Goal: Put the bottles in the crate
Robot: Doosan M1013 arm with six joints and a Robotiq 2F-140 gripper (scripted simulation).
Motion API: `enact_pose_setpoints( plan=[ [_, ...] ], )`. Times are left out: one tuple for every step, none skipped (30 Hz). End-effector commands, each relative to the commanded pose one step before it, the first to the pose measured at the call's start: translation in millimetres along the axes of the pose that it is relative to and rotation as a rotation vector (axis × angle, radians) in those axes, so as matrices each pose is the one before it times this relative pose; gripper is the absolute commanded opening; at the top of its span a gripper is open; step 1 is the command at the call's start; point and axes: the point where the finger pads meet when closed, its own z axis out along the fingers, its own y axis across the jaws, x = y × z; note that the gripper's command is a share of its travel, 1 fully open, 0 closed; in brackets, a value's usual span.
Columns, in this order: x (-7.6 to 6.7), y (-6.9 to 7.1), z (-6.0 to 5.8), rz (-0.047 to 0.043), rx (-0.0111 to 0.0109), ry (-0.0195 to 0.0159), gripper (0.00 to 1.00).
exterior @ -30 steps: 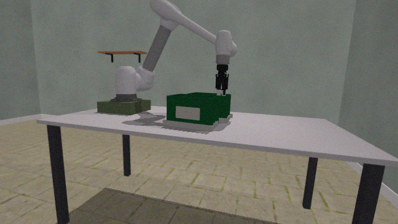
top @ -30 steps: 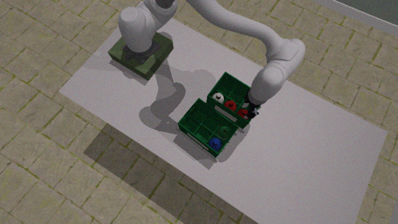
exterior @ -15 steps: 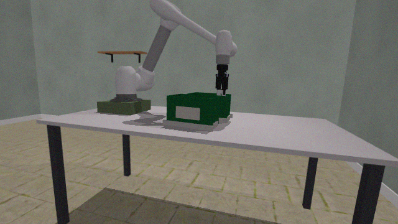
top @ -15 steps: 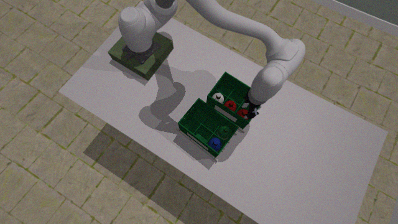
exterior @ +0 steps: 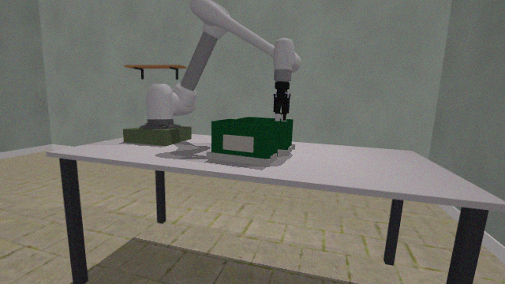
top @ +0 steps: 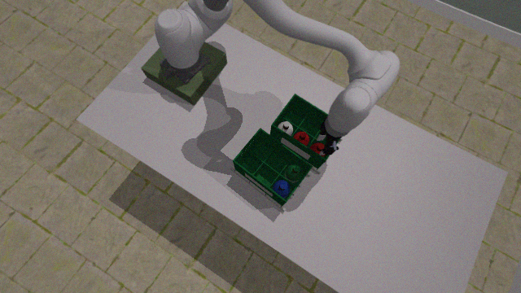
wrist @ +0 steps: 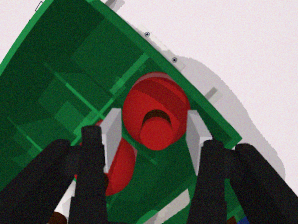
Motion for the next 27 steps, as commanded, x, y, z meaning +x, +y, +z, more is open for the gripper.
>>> enact_pose_setpoints(
  plan=[
    [1.57,-3.40,3.99,0.00123,0.00549,0.00083,0.38],
    [0.00,0.00,0.00,0.00000,0.00000,0.00000,0.38],
    [0.00,0.00,0.00,0.00000,0.00000,0.00000,0.38],
    [0.00,0.00,0.00,0.00000,0.00000,0.00000,0.38],
    [0.00,0.00,0.00,0.00000,0.00000,0.00000,0.38],
    [0.00,0.00,0.00,0.00000,0.00000,0.00000,0.38],
    [0.00,0.00,0.00,0.00000,0.00000,0.00000,0.38],
    [0.00,0.00,-2.67,0.00000,0.00000,0.00000,0.38],
    [0.00,0.00,-2.67,0.00000,0.00000,0.00000,0.38],
    [0.00,0.00,-2.67,0.00000,0.00000,0.00000,0.38],
    [0.00,0.00,-2.67,0.00000,0.00000,0.00000,0.38],
    [0.00,0.00,-2.67,0.00000,0.00000,0.00000,0.38],
    [0.00,0.00,-2.67,0.00000,0.00000,0.00000,0.38],
    [0.00,0.00,-2.67,0.00000,0.00000,0.00000,0.38],
    [0.00,0.00,-2.67,0.00000,0.00000,0.00000,0.38],
    [0.00,0.00,-2.67,0.00000,0.00000,0.00000,0.38],
    [0.00,0.00,-2.67,0.00000,0.00000,0.00000,0.38],
    [0.00,0.00,-2.67,0.00000,0.00000,0.00000,0.38],
    [0.00,0.00,-2.67,0.00000,0.00000,0.00000,0.38],
    [0.00,0.00,-2.67,0.00000,0.00000,0.00000,0.38],
    [0.00,0.00,-2.67,0.00000,0.00000,0.00000,0.38],
    [0.00,0.00,0.00,0.00000,0.00000,0.00000,0.38],
    [0.00,0.00,0.00,0.00000,0.00000,0.00000,0.38],
    [0.00,0.00,-2.67,0.00000,0.00000,0.00000,0.38],
    [0.00,0.00,-2.67,0.00000,0.00000,0.00000,0.38],
    [0.00,0.00,-2.67,0.00000,0.00000,0.00000,0.38],
    [0.00,0.00,-2.67,0.00000,0.00000,0.00000,0.38]
  ],
)
